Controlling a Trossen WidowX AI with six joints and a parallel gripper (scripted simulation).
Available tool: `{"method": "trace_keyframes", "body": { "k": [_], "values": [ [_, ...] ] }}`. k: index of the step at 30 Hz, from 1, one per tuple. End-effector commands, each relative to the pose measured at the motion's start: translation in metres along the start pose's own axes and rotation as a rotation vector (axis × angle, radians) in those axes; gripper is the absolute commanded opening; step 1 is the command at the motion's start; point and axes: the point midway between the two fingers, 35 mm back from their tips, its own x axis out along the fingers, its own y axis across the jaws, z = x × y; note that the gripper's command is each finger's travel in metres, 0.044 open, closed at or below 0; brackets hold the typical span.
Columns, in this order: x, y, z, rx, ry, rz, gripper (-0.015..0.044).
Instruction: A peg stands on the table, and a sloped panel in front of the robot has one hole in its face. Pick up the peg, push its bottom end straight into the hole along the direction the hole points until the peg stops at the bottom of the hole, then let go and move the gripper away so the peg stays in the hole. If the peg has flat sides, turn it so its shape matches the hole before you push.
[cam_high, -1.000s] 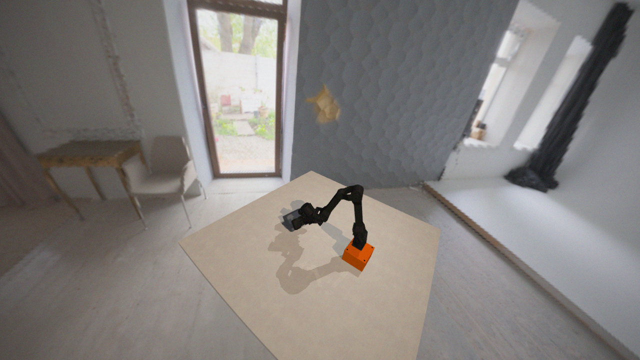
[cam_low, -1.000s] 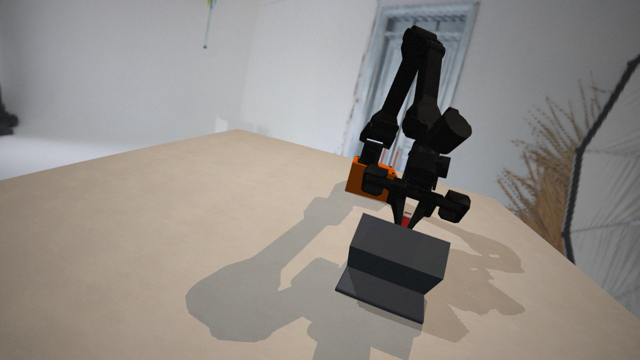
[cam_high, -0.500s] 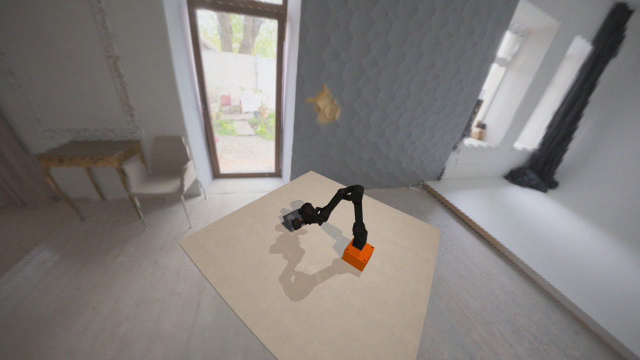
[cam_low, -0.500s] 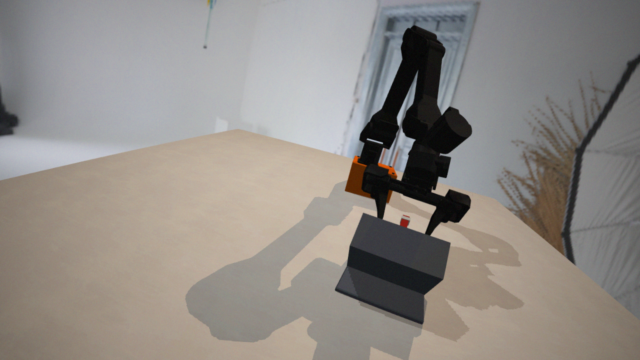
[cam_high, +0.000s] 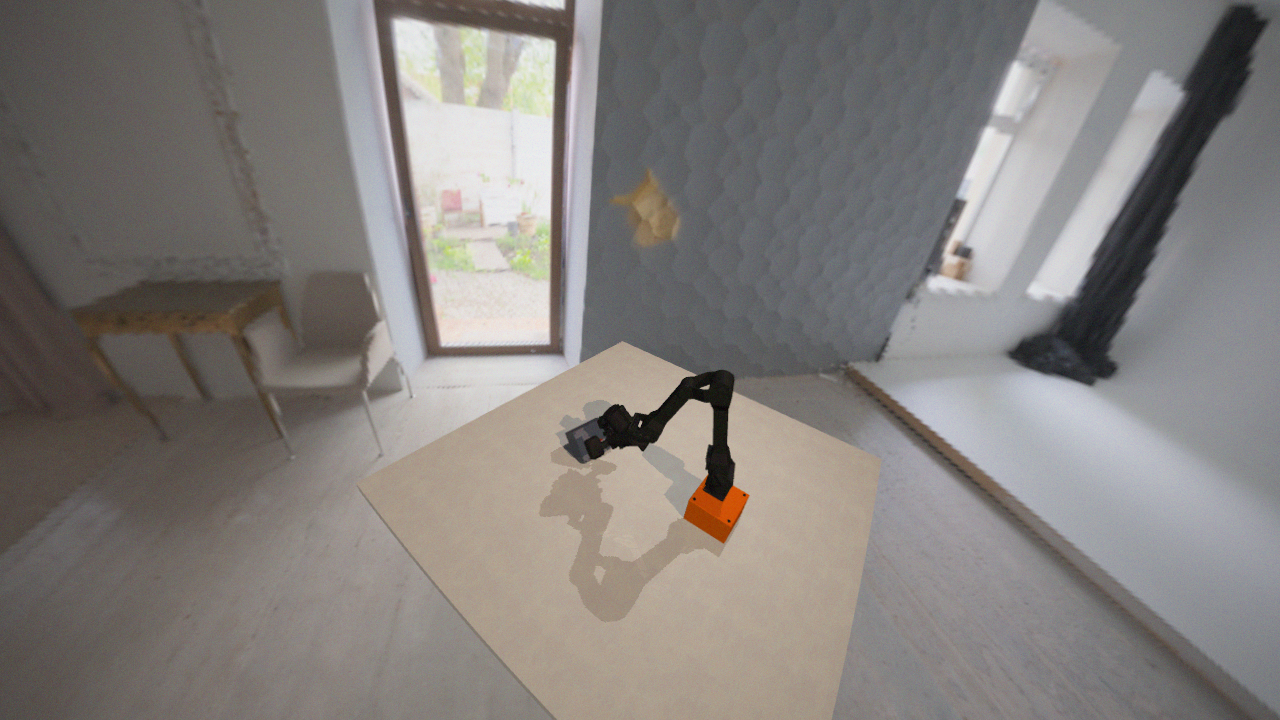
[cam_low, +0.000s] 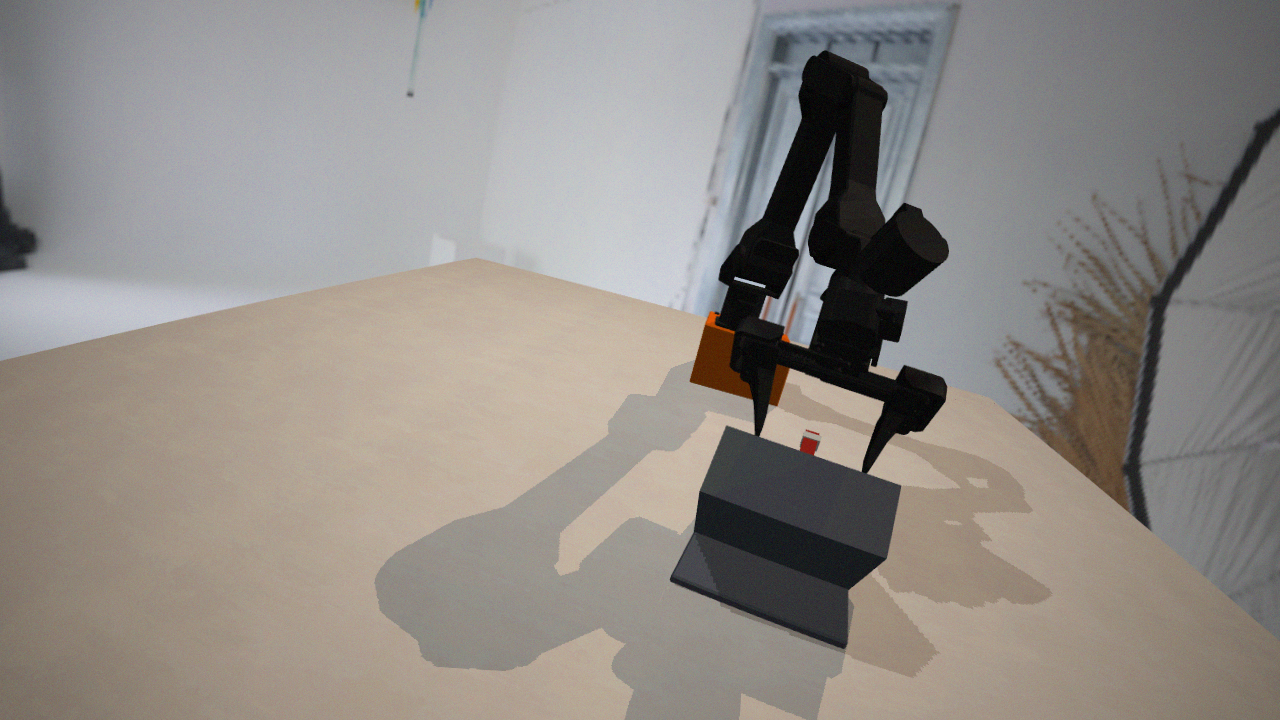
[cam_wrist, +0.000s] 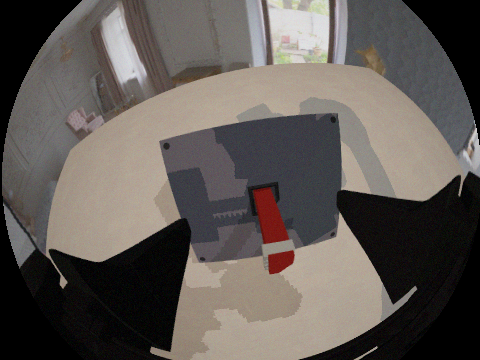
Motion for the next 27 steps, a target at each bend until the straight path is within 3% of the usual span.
{"method": "trace_keyframes", "body": {
  "k": [1,27],
  "values": [
    [-0.005,0.000,-0.001,0.003,0.000,-0.004,0.0440],
    [-0.032,0.002,0.002,0.003,-0.001,0.000,0.0440]
  ]
}}
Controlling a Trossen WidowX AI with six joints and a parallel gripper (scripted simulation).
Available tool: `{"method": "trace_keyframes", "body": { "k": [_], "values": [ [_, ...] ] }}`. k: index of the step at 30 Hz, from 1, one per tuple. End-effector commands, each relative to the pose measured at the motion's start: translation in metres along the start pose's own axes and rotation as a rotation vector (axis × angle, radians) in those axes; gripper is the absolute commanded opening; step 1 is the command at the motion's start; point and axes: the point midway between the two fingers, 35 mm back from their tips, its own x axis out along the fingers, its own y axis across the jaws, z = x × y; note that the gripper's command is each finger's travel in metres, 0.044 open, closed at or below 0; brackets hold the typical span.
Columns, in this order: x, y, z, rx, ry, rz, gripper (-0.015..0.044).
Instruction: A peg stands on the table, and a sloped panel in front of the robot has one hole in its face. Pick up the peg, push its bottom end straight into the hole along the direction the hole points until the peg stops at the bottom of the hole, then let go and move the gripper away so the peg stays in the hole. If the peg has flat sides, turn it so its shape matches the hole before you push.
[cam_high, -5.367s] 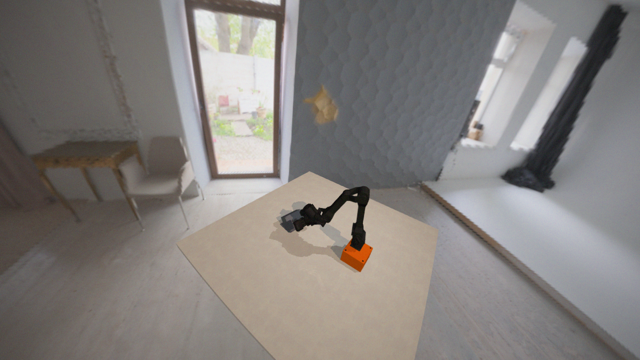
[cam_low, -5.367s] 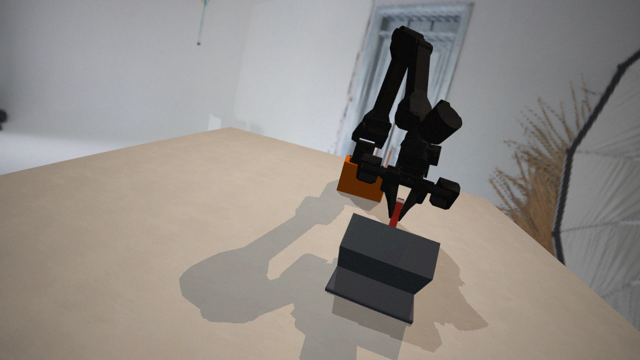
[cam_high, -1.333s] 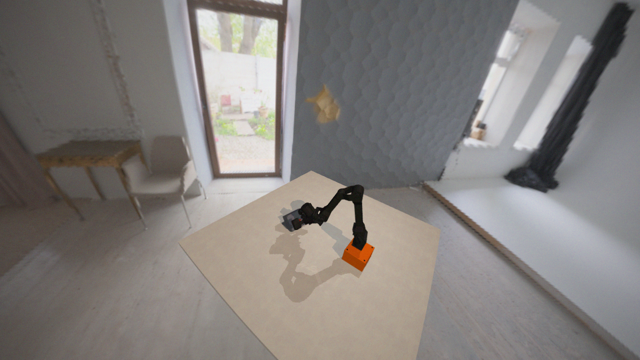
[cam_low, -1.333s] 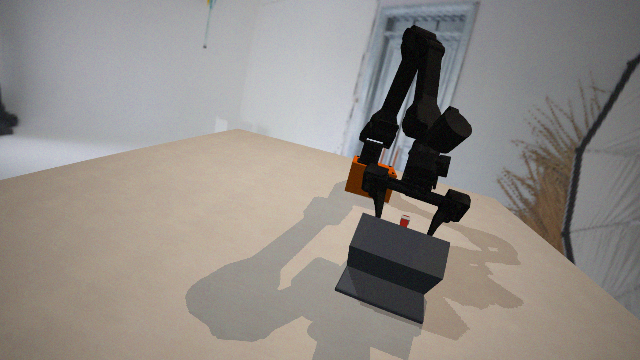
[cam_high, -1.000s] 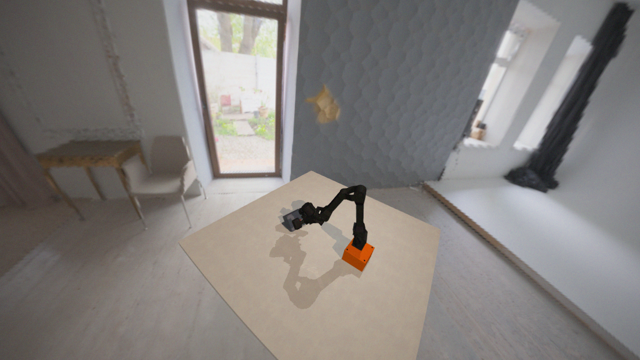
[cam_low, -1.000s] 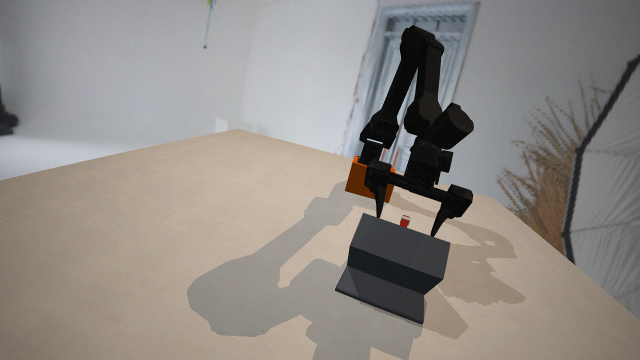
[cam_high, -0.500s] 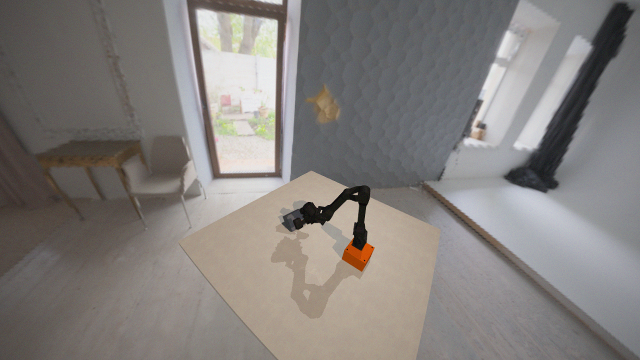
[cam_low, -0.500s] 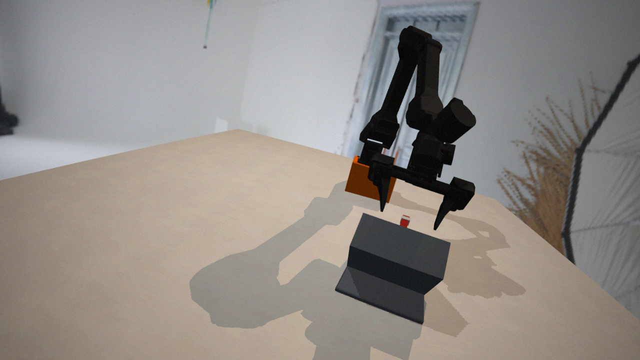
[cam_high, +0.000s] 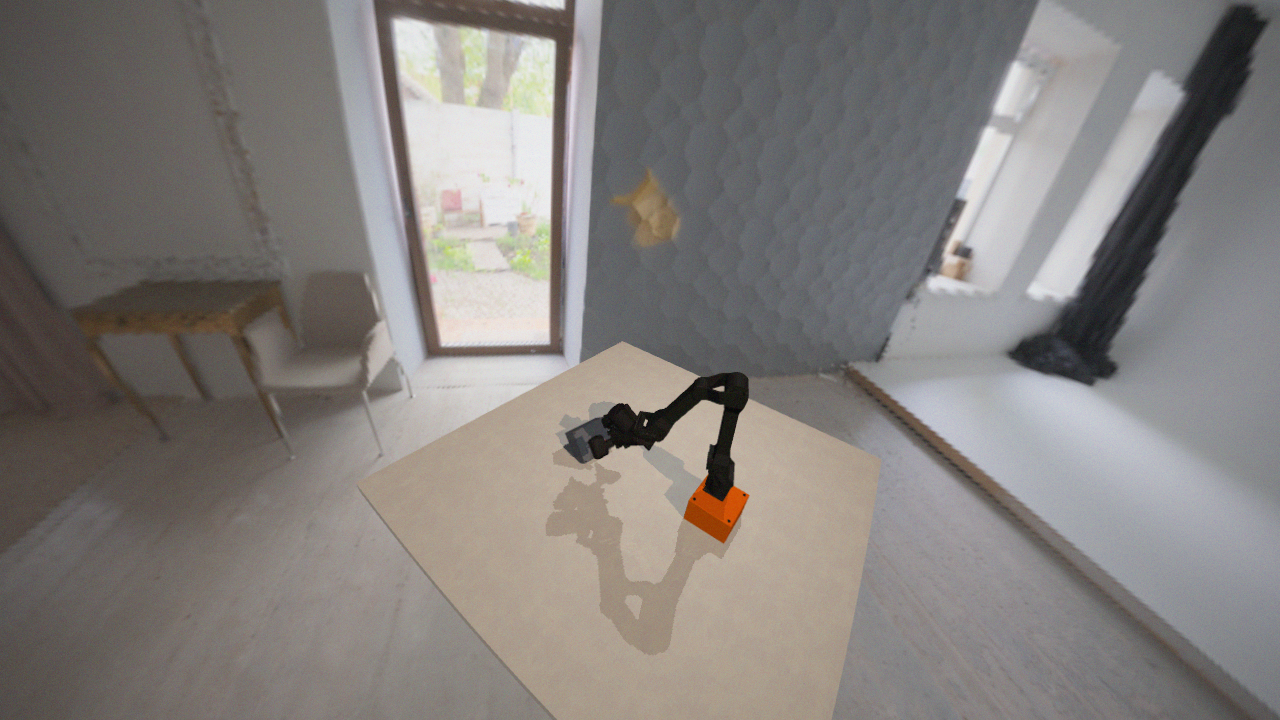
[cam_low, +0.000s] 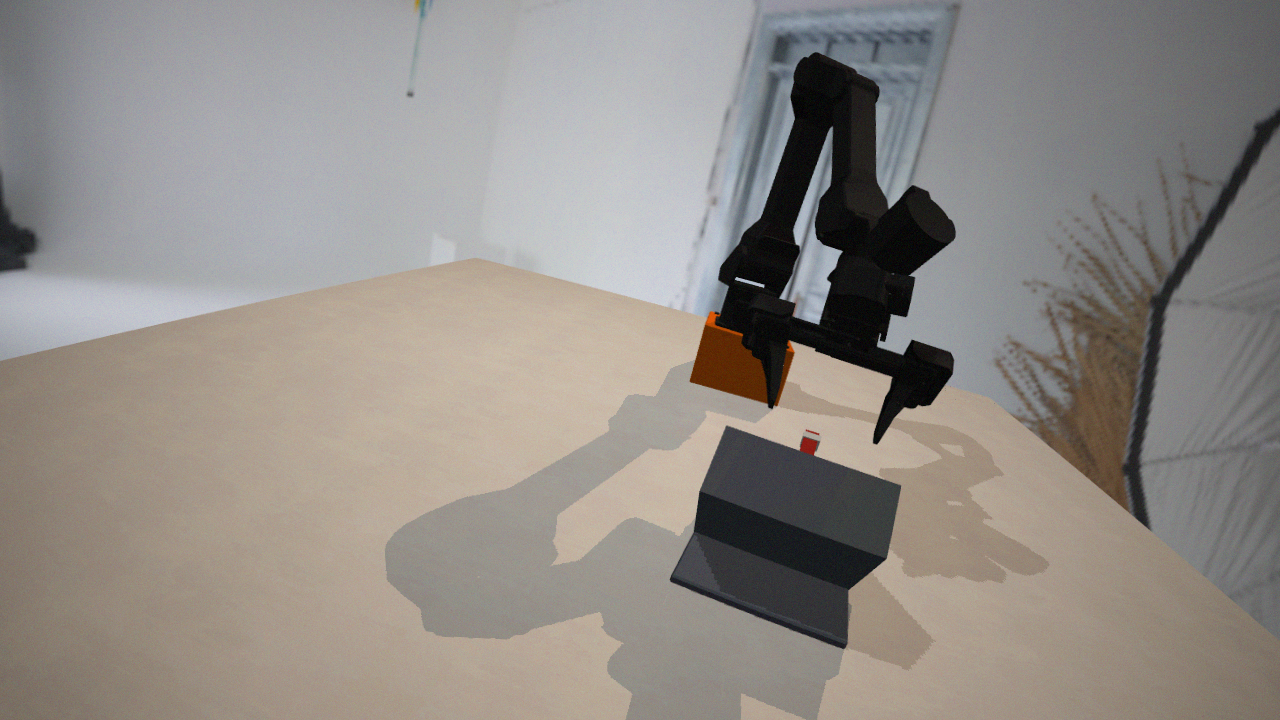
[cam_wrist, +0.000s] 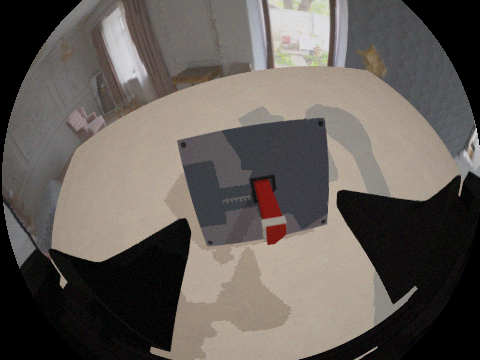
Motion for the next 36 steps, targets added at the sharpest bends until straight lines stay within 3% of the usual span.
{"method": "trace_keyframes", "body": {
  "k": [1,36],
  "values": [
    [-0.005,0.000,0.000,0.003,-0.001,-0.003,0.0440],
    [-0.041,0.002,0.001,0.003,-0.004,0.002,0.0440]
  ]
}}
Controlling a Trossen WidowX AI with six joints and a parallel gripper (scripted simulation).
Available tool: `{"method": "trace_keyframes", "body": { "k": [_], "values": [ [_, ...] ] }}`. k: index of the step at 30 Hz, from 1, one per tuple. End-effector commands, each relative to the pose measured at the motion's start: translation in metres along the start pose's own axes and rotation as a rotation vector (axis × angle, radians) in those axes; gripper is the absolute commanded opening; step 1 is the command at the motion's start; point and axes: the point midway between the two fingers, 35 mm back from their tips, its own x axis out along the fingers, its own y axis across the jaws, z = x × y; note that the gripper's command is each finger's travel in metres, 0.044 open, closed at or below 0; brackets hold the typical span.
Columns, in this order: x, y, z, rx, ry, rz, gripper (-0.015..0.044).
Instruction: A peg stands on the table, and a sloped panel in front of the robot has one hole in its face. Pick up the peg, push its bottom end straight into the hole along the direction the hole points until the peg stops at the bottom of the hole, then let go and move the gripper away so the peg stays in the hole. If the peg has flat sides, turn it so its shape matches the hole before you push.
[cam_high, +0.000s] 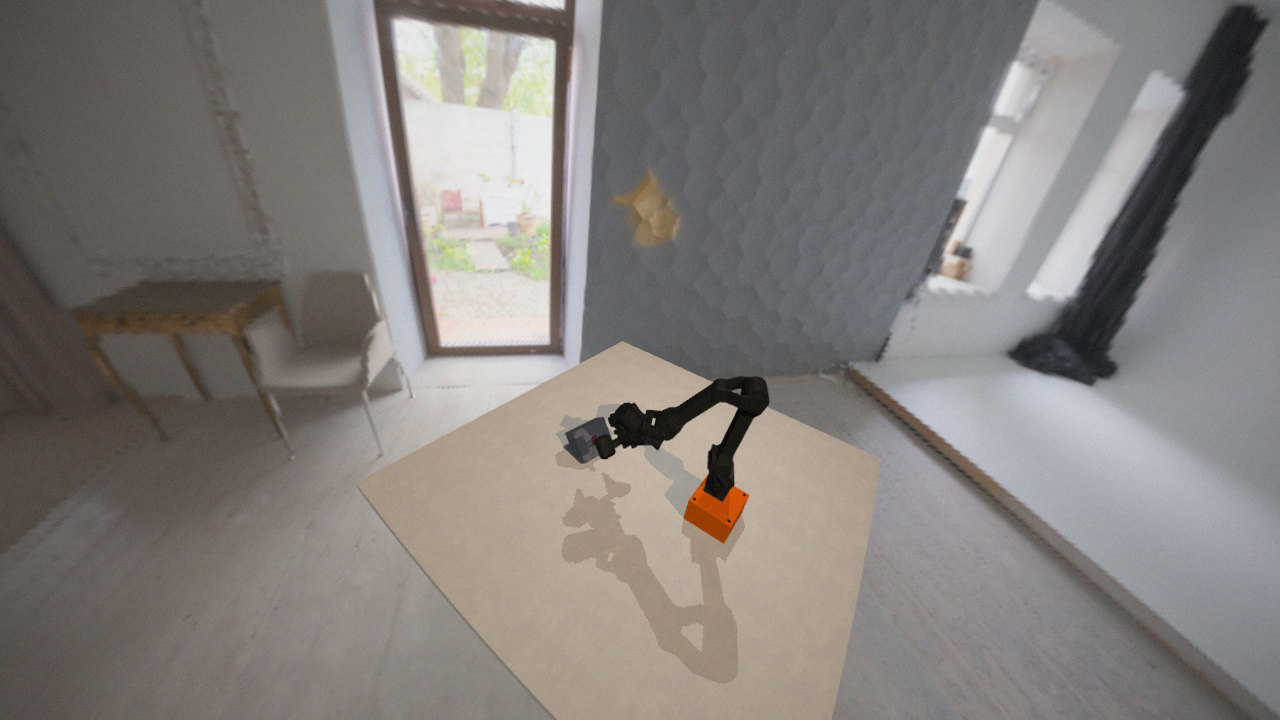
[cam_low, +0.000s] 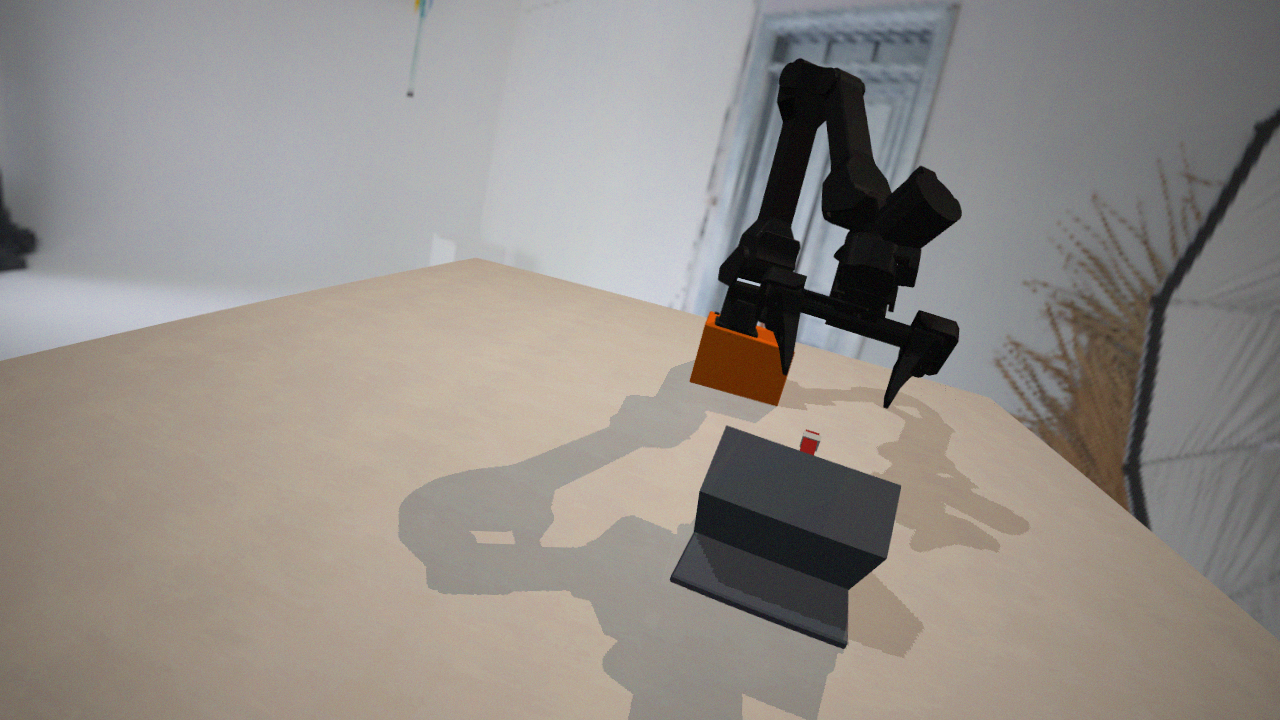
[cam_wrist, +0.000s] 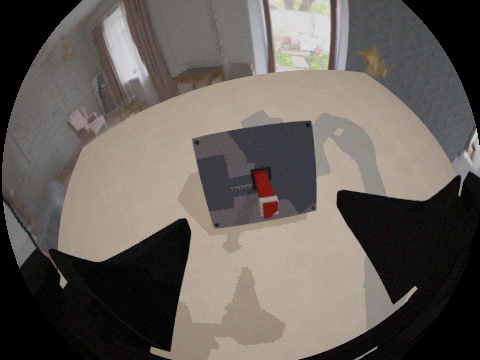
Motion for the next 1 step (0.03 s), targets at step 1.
{"method": "trace_keyframes", "body": {
  "k": [1],
  "values": [
    [-0.0047,-0.0003,-0.0001,0.003,-0.002,-0.002,0.0440]
  ]
}}
